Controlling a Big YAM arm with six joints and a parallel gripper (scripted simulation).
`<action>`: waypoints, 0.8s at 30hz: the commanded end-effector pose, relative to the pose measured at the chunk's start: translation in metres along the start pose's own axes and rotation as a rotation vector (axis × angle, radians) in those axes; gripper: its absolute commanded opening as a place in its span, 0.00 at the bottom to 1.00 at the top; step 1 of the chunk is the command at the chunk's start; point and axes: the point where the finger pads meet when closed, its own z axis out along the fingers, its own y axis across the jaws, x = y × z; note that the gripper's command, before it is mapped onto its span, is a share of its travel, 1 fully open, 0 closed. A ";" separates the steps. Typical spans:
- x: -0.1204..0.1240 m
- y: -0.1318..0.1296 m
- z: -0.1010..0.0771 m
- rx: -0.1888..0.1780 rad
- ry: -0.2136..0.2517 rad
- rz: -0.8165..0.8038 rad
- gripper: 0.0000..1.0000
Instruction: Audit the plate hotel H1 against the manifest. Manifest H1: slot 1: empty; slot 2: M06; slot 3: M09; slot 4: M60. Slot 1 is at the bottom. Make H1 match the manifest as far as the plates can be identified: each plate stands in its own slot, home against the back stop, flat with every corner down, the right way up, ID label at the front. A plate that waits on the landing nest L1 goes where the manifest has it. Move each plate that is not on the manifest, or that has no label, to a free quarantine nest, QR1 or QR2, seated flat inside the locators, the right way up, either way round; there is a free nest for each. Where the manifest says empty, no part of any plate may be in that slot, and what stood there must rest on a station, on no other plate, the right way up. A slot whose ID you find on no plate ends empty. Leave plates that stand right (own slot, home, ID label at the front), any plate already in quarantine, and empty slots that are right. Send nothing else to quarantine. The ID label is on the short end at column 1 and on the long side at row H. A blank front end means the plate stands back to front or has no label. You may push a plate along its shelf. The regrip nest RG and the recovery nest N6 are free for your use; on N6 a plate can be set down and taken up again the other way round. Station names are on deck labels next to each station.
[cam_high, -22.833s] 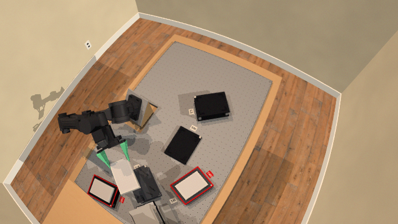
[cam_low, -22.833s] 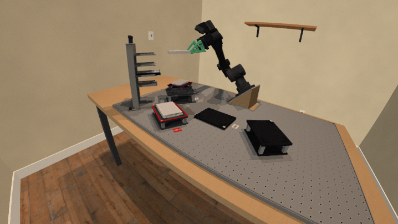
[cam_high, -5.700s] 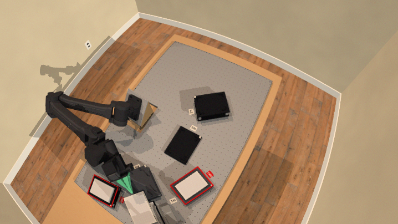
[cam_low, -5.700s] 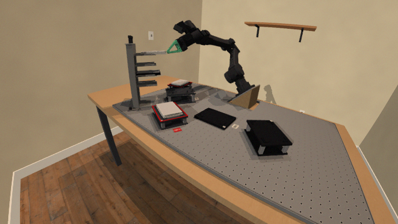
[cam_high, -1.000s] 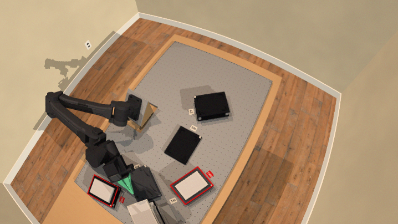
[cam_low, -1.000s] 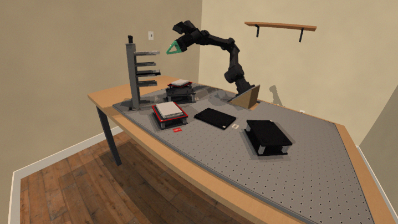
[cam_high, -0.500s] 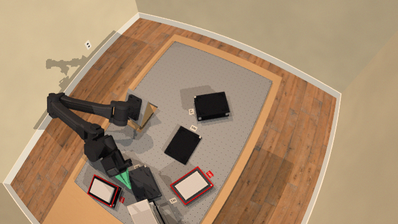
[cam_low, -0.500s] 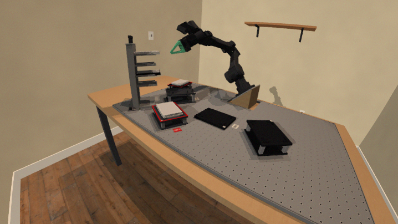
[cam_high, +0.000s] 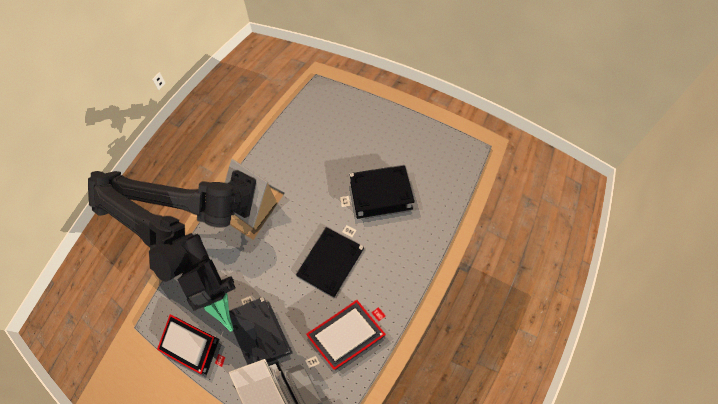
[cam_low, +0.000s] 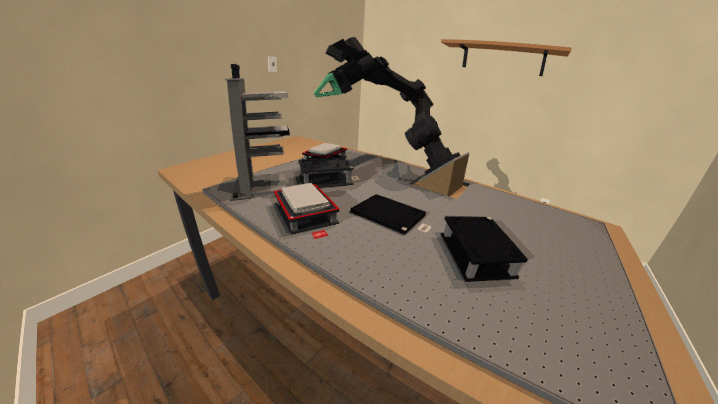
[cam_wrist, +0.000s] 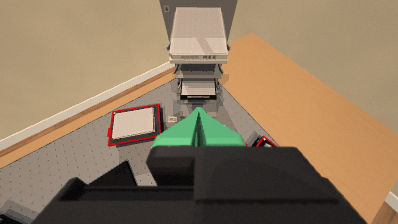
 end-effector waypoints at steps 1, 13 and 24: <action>-0.003 -0.001 -0.009 -0.013 -0.018 0.021 0.00; -0.004 -0.010 -0.022 0.001 -0.025 0.035 0.00; -0.004 -0.010 -0.022 0.001 -0.025 0.035 0.00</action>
